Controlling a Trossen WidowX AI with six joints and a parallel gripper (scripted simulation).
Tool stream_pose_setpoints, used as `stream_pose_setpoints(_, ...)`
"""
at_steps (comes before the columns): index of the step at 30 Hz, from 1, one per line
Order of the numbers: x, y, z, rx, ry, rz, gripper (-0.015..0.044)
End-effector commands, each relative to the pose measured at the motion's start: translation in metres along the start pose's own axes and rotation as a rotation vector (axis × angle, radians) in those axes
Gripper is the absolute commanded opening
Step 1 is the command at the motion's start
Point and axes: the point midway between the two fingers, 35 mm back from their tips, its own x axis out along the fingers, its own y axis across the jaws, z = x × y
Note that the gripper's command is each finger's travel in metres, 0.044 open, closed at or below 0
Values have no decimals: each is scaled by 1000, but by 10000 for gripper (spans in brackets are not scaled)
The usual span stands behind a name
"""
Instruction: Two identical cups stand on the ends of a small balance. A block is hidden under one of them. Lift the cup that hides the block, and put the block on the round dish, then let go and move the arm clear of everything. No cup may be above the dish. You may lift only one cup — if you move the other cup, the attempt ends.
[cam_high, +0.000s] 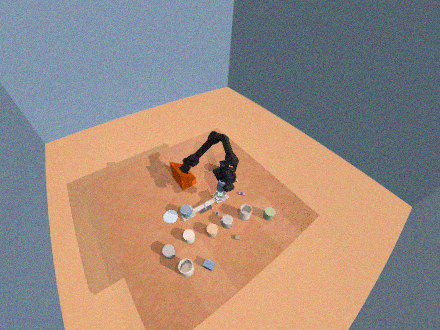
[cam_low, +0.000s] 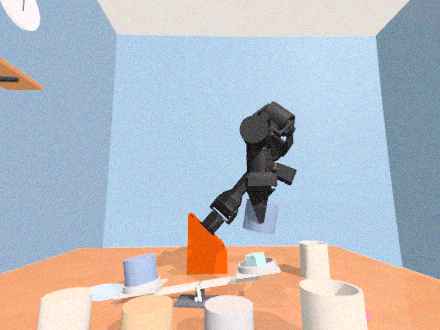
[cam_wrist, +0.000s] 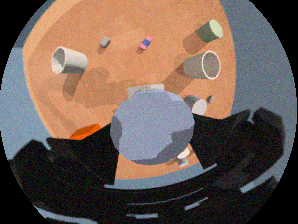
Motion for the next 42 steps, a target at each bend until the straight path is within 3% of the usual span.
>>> stream_pose_setpoints(1,0,0,0,2,0,-2,0)
stream_pose_setpoints(14,2,1,3,2,3,-2,0)
stream_pose_setpoints(42,91,106,97,-2,-10,-11,0)
